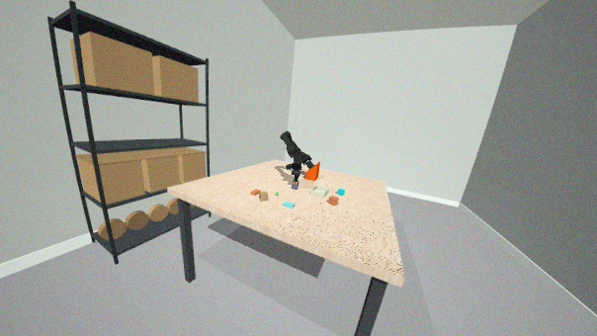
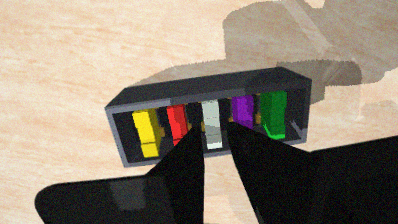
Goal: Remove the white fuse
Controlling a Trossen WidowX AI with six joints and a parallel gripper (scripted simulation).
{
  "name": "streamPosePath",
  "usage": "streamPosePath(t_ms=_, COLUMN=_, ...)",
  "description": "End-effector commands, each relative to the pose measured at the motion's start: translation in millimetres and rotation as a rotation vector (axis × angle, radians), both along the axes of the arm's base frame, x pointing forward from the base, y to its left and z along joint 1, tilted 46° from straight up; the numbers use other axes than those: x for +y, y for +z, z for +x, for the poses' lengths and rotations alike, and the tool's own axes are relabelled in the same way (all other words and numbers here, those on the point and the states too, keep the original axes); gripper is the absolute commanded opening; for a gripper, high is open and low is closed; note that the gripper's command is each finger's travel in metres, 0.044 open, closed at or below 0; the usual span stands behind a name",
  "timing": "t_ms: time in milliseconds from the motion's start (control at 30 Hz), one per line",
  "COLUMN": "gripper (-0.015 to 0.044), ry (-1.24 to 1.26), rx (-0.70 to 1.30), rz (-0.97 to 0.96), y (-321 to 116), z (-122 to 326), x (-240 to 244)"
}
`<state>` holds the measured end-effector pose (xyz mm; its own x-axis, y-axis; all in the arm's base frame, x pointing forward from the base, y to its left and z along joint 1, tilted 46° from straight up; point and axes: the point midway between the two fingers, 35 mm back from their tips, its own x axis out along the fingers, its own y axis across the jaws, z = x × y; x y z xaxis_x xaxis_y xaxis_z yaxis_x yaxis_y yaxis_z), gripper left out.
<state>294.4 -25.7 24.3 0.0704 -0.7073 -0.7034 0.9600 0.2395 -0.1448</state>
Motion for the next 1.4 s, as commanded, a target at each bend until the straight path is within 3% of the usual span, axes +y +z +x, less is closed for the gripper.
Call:
streamPosePath(t_ms=0, gripper=0.0073, ry=0.003, rx=0.001, rz=-0.006, y=-0.1, z=0.1, x=-0.8)
streamPosePath(t_ms=633, gripper=0.0073, ry=0.003, rx=0.001, rz=-0.006, y=-6.9, z=0.7, x=-8.0)
streamPosePath(t_ms=1000, gripper=0.0000, ry=0.000, rx=-0.002, rz=0.000, y=-6.4, z=1.2, x=-6.8)
streamPosePath(t_ms=1367, gripper=0.0000, ry=0.000, rx=-0.001, rz=0.000, y=-3.9, z=1.1, x=-4.1)
